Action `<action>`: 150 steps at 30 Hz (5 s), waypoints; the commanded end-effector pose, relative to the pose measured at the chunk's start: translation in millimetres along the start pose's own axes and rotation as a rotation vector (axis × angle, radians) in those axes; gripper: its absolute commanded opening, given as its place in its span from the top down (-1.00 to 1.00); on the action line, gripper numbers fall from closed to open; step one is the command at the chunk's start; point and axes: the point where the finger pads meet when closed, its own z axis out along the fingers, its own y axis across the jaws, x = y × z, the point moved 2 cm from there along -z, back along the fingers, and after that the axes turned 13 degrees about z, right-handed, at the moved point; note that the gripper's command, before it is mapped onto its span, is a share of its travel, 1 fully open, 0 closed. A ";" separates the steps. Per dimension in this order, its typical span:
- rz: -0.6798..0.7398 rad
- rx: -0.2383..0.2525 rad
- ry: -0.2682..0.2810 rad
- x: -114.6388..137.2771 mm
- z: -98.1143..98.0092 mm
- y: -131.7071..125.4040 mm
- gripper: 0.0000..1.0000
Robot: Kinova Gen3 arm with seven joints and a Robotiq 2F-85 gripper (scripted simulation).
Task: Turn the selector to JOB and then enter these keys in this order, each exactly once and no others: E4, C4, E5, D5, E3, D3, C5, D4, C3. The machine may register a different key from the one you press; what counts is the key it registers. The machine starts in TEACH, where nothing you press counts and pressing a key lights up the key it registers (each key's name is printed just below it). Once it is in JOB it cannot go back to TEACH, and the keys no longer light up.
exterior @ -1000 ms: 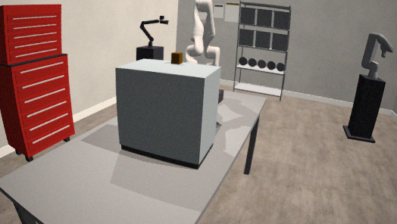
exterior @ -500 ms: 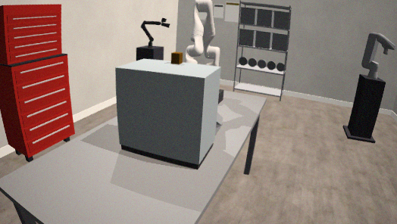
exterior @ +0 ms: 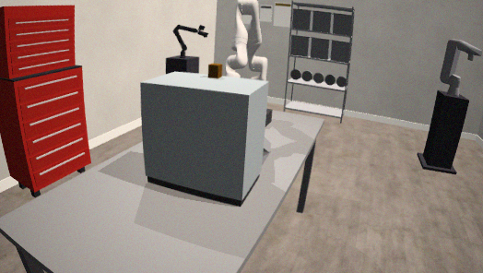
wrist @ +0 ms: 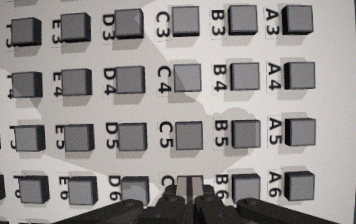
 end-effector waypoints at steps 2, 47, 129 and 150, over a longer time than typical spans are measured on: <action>-0.010 -0.005 0.001 0.4 1.5 2.0 0.80; -0.010 0.000 0.002 0.6 -34.2 -0.1 0.80; -0.010 -0.005 0.003 26.2 -6.3 -38.9 0.80; -0.010 -0.002 0.003 26.2 0.4 -39.8 0.80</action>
